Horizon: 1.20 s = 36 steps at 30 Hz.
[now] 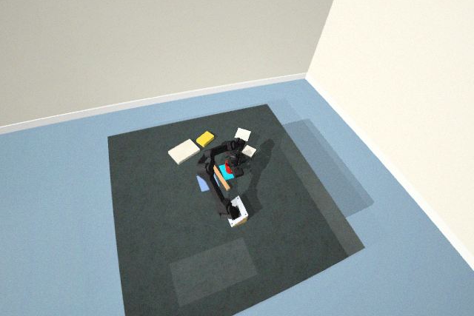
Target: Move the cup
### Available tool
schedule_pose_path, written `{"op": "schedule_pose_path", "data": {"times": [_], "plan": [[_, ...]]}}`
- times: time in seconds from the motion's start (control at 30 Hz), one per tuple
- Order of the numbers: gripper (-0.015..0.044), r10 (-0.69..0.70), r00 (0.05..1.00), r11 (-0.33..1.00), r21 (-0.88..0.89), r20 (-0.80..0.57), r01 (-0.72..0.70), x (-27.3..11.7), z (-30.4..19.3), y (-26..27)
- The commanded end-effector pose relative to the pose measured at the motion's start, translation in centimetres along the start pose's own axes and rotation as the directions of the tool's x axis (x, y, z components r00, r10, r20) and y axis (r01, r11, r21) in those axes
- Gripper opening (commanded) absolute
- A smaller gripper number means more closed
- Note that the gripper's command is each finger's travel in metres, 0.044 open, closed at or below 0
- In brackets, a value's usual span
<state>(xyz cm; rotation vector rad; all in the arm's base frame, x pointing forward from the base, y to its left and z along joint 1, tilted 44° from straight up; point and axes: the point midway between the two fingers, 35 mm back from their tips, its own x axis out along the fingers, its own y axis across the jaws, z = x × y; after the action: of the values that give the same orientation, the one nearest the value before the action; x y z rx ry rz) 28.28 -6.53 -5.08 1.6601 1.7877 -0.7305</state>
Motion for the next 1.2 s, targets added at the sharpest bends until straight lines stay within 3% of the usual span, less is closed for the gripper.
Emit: {"op": "schedule_pose_path", "data": {"times": [0.0,0.1,1.17], "plan": [[0.0053,0.000,1.000,1.000,-0.001,0.000,0.000,0.0,0.0,0.0],[0.0128,0.000,1.000,1.000,-0.001,0.000,0.000,0.0,0.0,0.0],[0.0128,-0.001,1.000,1.000,0.005,-0.001,0.001,-3.4,0.1,0.1]]}}
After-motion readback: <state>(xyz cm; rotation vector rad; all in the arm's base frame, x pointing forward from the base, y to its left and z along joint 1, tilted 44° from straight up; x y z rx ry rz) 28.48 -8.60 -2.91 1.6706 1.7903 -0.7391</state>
